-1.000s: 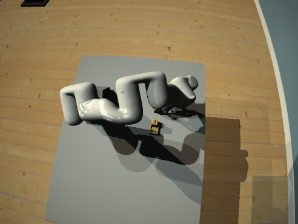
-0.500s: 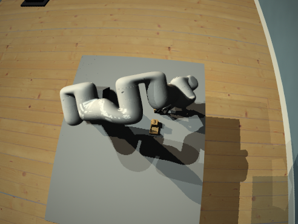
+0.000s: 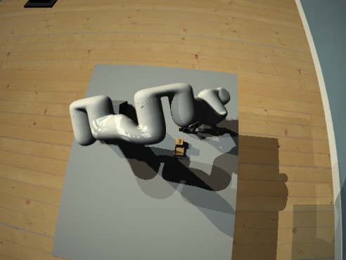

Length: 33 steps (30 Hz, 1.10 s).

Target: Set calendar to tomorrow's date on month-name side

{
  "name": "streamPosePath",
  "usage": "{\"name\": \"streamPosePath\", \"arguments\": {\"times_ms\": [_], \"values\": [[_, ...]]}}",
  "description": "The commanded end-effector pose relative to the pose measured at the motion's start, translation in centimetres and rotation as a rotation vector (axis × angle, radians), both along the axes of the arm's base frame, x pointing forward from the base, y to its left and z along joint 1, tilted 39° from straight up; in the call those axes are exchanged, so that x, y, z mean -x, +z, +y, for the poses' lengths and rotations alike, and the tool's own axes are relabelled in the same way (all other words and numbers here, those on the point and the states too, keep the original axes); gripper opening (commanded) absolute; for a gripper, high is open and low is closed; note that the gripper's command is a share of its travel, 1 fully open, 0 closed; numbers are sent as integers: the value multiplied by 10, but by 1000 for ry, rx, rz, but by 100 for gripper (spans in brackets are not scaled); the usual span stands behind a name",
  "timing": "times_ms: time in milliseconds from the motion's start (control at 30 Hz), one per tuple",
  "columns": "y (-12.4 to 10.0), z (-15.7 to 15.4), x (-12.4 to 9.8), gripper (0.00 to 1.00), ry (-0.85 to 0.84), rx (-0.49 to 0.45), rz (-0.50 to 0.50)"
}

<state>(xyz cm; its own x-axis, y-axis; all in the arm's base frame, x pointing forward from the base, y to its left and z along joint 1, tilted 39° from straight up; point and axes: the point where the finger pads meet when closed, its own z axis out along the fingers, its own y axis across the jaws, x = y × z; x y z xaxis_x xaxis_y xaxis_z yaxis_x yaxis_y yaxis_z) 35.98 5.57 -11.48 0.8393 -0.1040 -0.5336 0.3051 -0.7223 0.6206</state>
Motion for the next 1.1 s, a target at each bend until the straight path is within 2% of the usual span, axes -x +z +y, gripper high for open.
{"name": "streamPosePath", "arguments": {"times_ms": [0, 33, 67, 200, 233, 300, 333, 1067], "values": [[1, 1, -1, 41, 1, -2, -3], [1, 1, -1, 41, 1, -2, -3], [1, 1, -1, 45, 1, -2, -3], [1, 1, -1, 45, 1, -2, -3], [1, 1, -1, 49, 1, -2, -3], [1, 1, -1, 49, 1, -2, -3], [1, 1, -1, 71, 1, -2, -3], [2, 3, -1, 71, 1, -2, -3]]}}
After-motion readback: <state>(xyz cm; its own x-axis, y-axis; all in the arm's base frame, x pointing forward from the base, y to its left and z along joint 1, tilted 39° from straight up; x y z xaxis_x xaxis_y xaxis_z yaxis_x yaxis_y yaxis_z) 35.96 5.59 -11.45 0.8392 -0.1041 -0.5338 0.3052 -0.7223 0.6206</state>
